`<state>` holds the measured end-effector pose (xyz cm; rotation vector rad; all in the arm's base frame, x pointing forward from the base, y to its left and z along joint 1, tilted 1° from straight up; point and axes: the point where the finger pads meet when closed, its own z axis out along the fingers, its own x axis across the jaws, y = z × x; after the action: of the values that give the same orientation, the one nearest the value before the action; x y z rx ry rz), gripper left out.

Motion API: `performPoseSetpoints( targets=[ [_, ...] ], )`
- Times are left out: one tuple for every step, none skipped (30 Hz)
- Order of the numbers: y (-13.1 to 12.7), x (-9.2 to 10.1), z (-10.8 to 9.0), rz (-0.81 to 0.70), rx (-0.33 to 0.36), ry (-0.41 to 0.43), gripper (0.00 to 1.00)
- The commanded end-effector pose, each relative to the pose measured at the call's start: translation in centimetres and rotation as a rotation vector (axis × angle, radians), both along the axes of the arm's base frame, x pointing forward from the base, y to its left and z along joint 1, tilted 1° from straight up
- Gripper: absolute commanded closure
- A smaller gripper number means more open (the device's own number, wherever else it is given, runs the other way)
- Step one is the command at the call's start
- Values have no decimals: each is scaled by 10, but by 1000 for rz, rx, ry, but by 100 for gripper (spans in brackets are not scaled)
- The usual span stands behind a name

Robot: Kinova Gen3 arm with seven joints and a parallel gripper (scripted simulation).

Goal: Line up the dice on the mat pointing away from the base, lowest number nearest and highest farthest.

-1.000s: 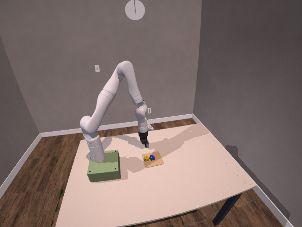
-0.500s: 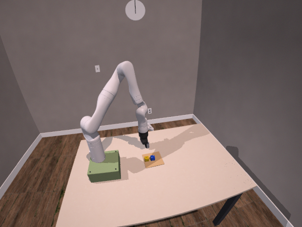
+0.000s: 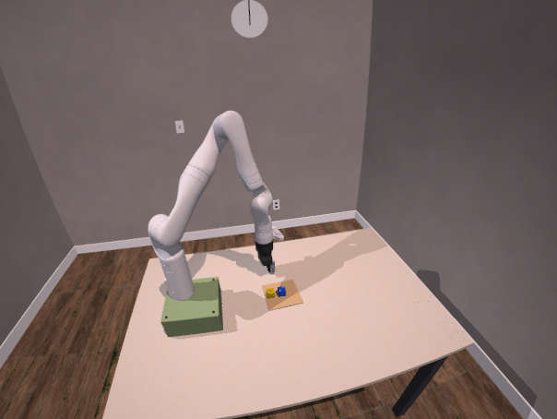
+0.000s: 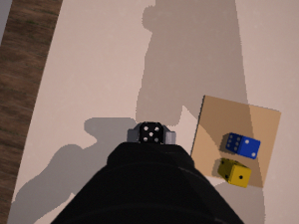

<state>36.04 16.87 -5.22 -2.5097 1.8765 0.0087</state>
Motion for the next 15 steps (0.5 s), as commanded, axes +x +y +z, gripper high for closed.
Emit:
performPoseSetpoints(
  targets=[
    [6, 2, 15, 9, 7, -12, 43],
    [6, 2, 20, 9, 7, -12, 43],
    [5, 2, 26, 9, 7, -12, 43],
    [5, 2, 32, 9, 7, -12, 43],
    [5, 2, 32, 9, 7, -12, 43],
    [5, 2, 32, 9, 7, -12, 43],
    [5, 2, 38, 9, 7, -12, 43],
    [5, 2, 45, 9, 7, -12, 43],
    [5, 2, 51, 9, 7, -12, 43],
    [5, 2, 57, 9, 7, -12, 43],
    [5, 2, 63, 9, 7, -12, 43],
    [5, 1, 68, 9, 7, -12, 43],
    [5, 1, 73, 9, 7, -12, 43],
    [5, 1, 78, 9, 7, -12, 43],
    [4, 1, 81, 9, 7, -12, 43]
  ],
)
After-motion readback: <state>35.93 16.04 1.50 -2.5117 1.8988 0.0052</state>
